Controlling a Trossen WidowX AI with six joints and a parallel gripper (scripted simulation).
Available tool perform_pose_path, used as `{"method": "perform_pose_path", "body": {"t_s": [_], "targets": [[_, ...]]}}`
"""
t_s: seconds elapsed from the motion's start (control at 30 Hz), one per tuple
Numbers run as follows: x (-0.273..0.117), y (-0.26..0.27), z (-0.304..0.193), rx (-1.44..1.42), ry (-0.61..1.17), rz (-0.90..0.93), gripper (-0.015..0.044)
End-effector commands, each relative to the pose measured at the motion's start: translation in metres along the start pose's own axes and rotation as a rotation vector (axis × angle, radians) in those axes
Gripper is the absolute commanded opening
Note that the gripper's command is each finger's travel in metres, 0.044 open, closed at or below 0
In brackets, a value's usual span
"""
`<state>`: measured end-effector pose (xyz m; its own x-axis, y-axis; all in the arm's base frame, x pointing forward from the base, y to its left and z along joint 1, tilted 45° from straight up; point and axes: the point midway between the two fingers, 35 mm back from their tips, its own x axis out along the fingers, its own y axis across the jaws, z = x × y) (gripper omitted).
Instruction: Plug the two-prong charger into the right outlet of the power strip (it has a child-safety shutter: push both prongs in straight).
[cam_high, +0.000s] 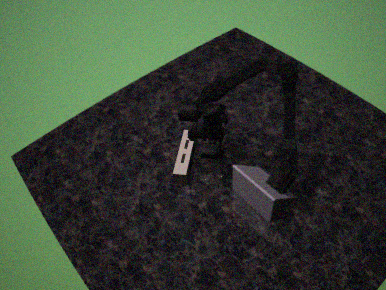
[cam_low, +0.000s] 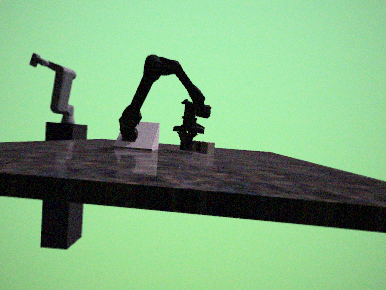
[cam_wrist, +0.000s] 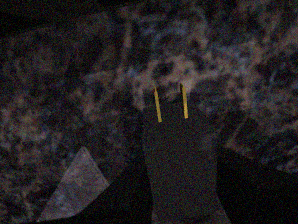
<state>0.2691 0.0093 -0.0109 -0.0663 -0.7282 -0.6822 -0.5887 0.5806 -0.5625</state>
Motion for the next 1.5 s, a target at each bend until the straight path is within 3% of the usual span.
{"method": "perform_pose_path", "body": {"t_s": [0.0,1.47], "targets": [[0.000,0.002,0.005,-0.015,0.003,0.003,0.0000],[0.000,0.008,0.033,-0.041,0.003,0.001,0.0000]]}}
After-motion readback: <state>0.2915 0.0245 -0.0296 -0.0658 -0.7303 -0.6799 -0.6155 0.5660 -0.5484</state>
